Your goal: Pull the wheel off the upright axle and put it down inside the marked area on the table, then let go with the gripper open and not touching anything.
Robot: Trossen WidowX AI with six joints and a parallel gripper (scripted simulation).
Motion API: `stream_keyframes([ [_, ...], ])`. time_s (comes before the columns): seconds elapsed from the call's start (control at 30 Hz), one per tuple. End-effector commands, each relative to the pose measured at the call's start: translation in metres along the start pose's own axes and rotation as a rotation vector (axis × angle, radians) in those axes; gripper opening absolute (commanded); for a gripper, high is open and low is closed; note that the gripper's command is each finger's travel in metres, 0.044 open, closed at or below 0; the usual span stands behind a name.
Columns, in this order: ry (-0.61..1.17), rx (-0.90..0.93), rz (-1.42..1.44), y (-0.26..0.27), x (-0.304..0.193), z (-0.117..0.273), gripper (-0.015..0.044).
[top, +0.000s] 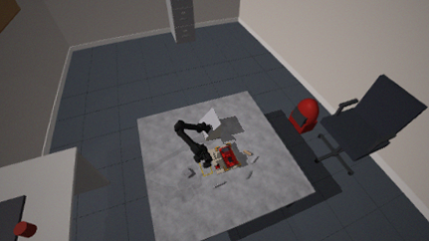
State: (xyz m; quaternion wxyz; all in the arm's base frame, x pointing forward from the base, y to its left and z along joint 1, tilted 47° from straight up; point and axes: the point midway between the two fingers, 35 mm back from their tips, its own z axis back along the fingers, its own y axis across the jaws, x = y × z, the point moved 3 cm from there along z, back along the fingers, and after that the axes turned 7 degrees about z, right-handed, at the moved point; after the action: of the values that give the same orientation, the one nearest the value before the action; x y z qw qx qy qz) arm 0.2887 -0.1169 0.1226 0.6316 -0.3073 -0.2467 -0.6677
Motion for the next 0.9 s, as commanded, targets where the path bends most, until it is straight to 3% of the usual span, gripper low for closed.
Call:
stream_keyframes([
  [0.0,0.008,-0.013,0.006,-0.013,-0.011,0.007,0.0379],
  [0.1,0.013,-0.017,0.006,-0.041,-0.031,0.029,0.044],
  [0.27,0.001,-0.025,0.004,-0.077,-0.046,0.048,0.044],
  [0.87,0.001,-0.025,0.004,-0.077,-0.046,0.048,0.044],
])
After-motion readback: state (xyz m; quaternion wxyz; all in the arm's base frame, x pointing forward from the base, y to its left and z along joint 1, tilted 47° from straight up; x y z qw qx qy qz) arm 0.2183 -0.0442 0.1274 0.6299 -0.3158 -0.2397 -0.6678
